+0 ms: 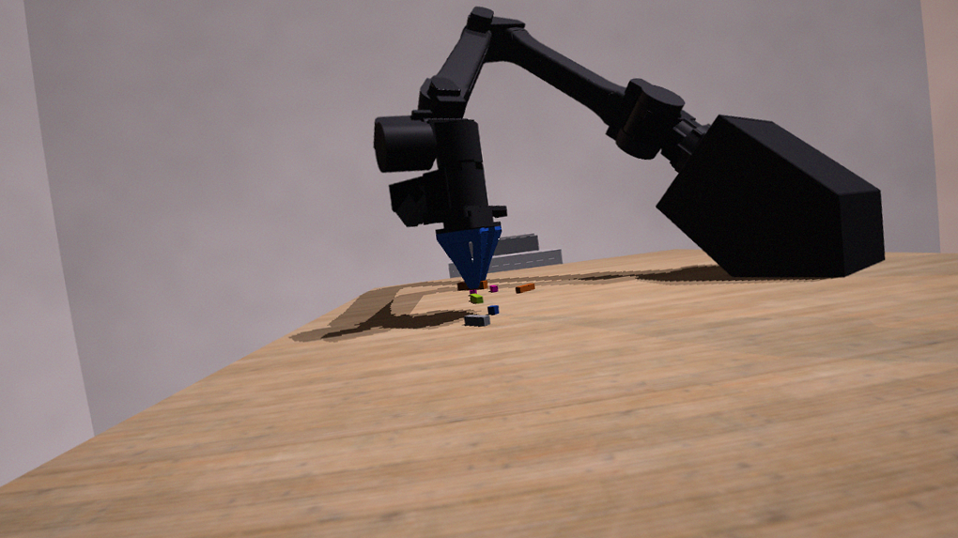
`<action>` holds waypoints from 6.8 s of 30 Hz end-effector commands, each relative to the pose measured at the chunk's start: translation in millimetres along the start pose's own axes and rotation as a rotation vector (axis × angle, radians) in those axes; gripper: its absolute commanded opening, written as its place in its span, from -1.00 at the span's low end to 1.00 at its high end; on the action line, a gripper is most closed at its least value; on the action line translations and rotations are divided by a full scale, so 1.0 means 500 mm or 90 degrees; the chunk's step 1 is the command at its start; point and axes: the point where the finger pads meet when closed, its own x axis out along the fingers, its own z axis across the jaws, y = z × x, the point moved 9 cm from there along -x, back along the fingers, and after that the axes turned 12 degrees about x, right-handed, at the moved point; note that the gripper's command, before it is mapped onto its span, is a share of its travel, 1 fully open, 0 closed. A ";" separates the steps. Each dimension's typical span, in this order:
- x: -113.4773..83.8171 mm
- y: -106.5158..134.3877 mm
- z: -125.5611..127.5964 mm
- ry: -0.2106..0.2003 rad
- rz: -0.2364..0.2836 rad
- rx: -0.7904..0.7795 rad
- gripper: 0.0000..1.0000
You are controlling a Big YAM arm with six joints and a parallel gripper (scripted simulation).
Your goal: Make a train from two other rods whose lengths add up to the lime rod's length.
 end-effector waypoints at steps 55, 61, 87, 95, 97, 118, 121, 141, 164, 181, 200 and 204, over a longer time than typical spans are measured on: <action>0.024 -0.013 0.004 -0.019 -0.008 -0.003 -0.92; 0.026 -0.016 0.002 -0.019 -0.008 0.000 -0.92; 0.025 -0.021 0.007 -0.022 -0.009 0.004 -0.92; 0.025 -0.030 0.011 -0.021 -0.010 0.013 -0.92; 0.025 -0.030 0.011 -0.021 -0.010 0.013 -0.92; 0.026 -0.033 0.013 -0.021 -0.010 0.017 -0.92; 0.026 -0.033 0.013 -0.021 -0.010 0.017 -0.92; 0.025 -0.040 0.018 -0.021 -0.010 0.024 -0.92; 0.032 -0.039 0.019 -0.021 -0.010 0.023 -0.92; 0.059 -0.023 0.015 -0.015 -0.008 0.006 -0.92; 0.061 -0.018 0.012 -0.010 -0.005 0.002 -0.92; 0.061 -0.018 0.012 -0.010 -0.005 0.002 -0.92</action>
